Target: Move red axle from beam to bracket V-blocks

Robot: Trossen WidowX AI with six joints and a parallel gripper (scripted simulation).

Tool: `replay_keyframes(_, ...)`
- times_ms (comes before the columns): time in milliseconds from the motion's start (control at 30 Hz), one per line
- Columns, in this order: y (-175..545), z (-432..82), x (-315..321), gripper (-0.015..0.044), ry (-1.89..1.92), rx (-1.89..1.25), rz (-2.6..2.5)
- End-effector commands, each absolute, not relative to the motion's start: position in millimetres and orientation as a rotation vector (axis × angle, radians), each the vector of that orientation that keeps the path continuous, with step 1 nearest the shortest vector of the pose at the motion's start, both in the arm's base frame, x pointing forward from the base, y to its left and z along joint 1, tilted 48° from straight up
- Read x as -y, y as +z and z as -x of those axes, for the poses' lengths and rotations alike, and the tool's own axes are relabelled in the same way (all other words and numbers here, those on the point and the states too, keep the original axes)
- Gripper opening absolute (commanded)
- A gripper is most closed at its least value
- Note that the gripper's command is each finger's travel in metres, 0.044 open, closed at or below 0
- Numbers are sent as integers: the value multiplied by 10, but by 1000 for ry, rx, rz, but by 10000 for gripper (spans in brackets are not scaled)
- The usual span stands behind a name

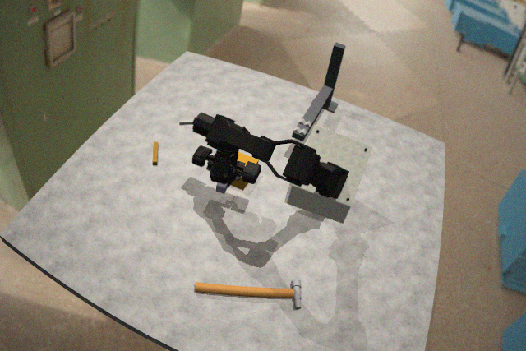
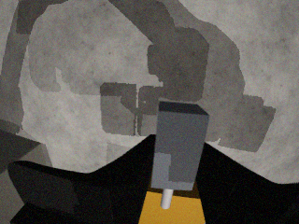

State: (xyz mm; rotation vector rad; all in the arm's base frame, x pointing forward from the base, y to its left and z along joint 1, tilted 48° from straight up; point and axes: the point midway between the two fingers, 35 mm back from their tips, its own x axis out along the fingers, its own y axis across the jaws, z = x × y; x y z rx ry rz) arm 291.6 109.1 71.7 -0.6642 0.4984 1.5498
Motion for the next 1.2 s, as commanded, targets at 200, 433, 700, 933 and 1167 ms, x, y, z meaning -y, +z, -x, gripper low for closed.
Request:
replay_keyframes(200,586,-2899,-1221,0,1551,-506,660)
replay_keyframes(433,514,-2892,-1307,0,1551,-505,659)
replay_keyframes(700,434,-2878,-1405,0,1552,-503,657)
replay_keyframes(933,374,-2862,-1483,0,1553,-500,654)
replay_keyframes(1167,397,-2877,-1469,105,1553,-496,660)
